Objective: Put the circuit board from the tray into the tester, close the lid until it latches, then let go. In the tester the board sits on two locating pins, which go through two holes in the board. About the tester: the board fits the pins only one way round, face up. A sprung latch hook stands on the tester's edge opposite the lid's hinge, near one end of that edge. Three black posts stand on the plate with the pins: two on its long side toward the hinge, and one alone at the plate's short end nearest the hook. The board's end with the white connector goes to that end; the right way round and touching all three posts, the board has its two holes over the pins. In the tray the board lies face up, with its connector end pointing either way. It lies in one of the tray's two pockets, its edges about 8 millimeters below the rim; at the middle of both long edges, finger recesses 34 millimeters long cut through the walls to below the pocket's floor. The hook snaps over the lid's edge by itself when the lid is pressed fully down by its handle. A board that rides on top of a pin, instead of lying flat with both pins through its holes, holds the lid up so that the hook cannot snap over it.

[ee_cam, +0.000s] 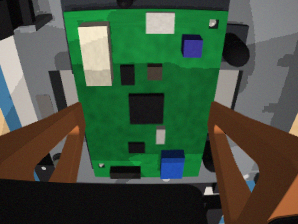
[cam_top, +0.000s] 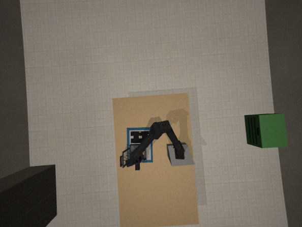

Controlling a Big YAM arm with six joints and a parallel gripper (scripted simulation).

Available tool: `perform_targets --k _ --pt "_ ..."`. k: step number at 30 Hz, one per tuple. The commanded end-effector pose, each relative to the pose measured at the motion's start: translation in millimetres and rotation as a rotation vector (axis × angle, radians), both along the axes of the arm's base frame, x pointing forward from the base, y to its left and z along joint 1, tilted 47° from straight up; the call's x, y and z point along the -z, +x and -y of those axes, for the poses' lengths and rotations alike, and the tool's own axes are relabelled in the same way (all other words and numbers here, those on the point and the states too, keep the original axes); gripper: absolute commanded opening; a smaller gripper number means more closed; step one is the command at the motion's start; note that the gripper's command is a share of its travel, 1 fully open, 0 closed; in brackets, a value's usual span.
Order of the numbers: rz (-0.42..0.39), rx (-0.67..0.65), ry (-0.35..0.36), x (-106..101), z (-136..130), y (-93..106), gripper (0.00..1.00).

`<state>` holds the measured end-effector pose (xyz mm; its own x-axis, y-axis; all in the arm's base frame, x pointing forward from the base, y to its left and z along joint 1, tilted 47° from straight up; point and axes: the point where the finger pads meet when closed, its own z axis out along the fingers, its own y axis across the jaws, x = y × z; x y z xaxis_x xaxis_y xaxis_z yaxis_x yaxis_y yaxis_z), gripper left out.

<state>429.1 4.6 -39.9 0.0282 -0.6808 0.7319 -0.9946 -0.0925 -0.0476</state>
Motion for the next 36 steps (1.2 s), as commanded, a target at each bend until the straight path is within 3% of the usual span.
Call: perform_targets --k 1,36 --pt "0.044 -0.001 0.013 -7.0 -3.6 19.5 0.72" --pt "0.049 0.0 0.015 -8.0 -3.4 22.5 0.72"
